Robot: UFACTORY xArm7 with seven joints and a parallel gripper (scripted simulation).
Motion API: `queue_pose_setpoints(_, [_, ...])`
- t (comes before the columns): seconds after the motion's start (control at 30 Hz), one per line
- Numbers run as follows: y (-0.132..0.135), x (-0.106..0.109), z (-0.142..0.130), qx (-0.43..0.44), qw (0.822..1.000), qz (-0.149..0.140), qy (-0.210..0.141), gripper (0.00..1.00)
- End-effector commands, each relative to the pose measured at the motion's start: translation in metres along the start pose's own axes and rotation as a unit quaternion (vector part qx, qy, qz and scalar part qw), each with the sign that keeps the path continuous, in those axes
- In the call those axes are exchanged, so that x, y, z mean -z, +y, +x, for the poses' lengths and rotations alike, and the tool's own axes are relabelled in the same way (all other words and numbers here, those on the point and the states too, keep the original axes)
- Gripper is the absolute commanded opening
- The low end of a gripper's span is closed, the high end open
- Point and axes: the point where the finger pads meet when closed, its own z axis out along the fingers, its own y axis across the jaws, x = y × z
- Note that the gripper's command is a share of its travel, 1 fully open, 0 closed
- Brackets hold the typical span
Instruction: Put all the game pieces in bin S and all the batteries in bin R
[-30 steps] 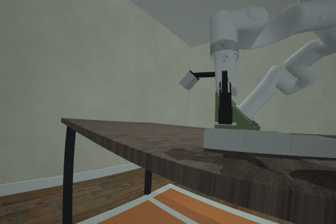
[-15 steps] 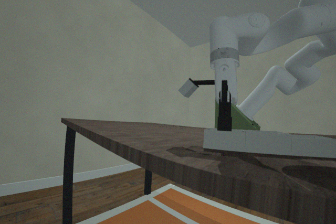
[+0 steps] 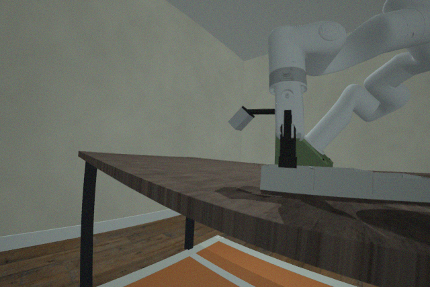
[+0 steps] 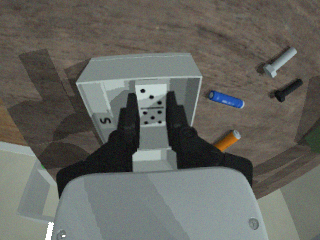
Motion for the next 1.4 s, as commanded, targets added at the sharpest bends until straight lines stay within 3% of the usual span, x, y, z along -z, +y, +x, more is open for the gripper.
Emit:
queue_pose_setpoints(0.0, [-0.001, 0.002, 0.001, 0.0, 1.0, 0.002, 0.001, 0.0])
queue_pose_setpoints(0.03, [-0.001, 0.002, 0.001, 0.0, 1.0, 0.002, 0.001, 0.31])
queue_pose_setpoints(0.6, [-0.001, 0.002, 0.001, 0.0, 1.0, 0.002, 0.001, 0.31])
queue_pose_setpoints(1.37, [-0.001, 0.03, 0.001, 0.0, 1.0, 0.002, 0.001, 0.31])
